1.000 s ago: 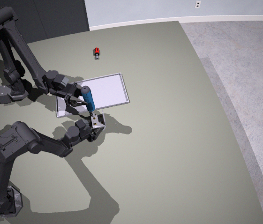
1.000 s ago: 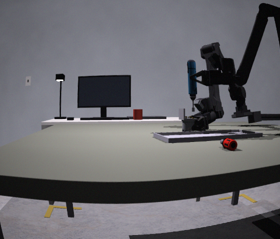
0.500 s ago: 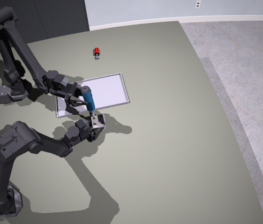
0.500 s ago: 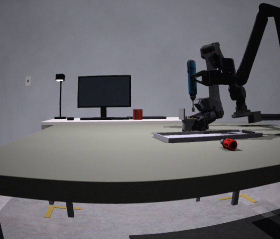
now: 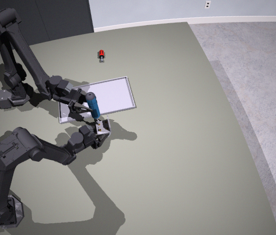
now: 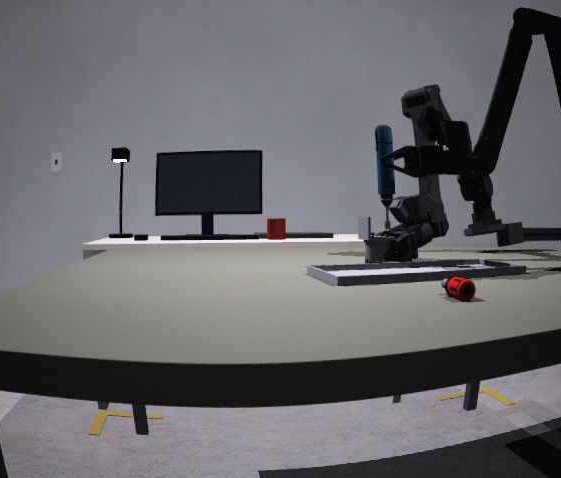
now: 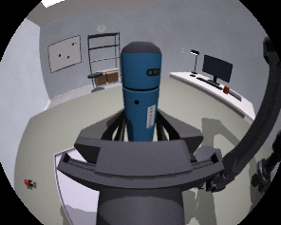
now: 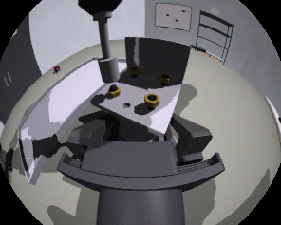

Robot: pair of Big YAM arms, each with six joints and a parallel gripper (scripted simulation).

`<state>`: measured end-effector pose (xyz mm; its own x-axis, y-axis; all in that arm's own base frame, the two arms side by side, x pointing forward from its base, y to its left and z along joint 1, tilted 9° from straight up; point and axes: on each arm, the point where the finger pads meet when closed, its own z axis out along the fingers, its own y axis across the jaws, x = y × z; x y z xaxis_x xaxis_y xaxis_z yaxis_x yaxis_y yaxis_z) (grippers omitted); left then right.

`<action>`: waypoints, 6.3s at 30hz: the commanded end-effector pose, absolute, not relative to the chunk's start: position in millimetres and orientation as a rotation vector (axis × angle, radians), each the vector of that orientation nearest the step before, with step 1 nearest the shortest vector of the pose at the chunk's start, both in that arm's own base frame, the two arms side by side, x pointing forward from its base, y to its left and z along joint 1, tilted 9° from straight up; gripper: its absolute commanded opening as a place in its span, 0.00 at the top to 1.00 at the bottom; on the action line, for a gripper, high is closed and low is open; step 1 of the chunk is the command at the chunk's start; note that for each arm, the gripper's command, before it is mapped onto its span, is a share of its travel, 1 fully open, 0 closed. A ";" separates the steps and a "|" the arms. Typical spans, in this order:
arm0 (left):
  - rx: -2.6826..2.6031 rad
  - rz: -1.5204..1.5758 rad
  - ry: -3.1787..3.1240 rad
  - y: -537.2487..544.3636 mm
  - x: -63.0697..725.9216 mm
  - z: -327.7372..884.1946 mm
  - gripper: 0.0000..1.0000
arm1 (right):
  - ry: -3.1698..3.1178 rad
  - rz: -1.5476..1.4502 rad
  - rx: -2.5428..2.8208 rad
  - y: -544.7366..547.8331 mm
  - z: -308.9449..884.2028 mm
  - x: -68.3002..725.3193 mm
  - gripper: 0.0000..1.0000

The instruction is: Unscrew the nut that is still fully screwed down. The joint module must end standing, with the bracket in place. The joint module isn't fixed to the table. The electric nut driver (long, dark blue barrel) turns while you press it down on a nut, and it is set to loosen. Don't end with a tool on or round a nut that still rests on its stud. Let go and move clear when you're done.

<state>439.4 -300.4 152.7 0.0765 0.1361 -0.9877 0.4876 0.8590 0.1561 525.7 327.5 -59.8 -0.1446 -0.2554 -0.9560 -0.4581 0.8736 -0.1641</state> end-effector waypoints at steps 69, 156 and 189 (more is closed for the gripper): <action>0.475 -0.304 1.415 -297.9 447.4 165.9 0.58 | 1.771 0.174 -0.546 316.1 -73.0 527.5 0.41; 0.476 -0.302 1.418 -296.4 447.3 159.3 0.58 | 1.771 0.174 -0.546 316.1 -73.0 527.5 0.41; 0.497 -0.295 1.437 -299.4 446.0 145.4 0.58 | 1.771 0.174 -0.546 316.1 -73.0 527.5 0.41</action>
